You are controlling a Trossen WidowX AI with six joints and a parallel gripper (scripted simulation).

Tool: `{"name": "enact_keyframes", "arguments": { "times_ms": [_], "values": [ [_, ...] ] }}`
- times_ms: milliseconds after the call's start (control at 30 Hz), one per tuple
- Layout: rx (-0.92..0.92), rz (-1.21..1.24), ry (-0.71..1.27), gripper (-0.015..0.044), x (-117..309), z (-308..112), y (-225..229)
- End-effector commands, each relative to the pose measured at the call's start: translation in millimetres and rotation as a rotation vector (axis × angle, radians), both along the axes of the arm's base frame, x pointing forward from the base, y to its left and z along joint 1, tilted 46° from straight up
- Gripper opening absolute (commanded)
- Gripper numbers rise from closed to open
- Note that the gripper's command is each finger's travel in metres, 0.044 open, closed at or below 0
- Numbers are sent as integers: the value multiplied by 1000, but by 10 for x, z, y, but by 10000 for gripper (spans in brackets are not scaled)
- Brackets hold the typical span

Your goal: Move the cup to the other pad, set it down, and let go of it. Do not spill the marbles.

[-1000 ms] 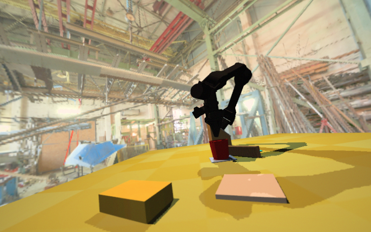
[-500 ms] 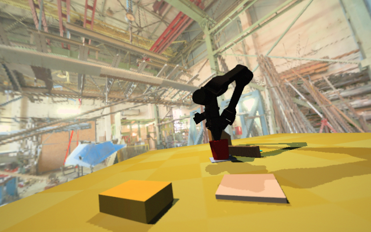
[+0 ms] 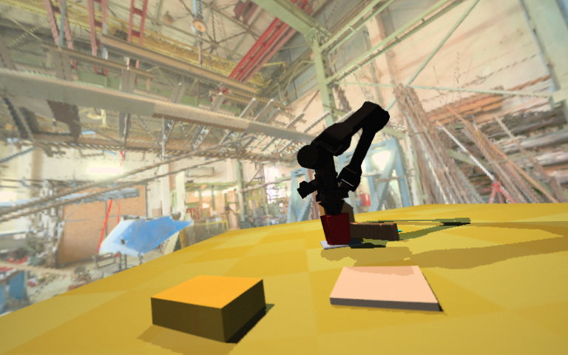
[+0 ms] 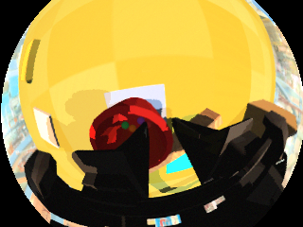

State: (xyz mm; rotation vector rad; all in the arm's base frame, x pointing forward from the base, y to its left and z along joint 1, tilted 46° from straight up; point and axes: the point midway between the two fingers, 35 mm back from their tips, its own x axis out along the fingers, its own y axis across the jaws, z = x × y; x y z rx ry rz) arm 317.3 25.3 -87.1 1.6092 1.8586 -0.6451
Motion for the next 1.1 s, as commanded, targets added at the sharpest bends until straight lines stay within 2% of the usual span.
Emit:
{"name": "enact_keyframes", "arguments": {
  "times_ms": [0, 33, 133, 467, 667, 1067],
  "values": [
    [5, -6, 6, 148, -13, -18, 20],
    [5, -6, 6, 148, -13, -18, 20],
    [0, 0, 2, 69, -6, -9, 5],
    [0, 0, 2, 2, -6, -9, 5],
    [0, -1, 2, 0, 8, 36, -47],
    [1, -6, 6, 0, 51, 381, -407]
  ]
}}
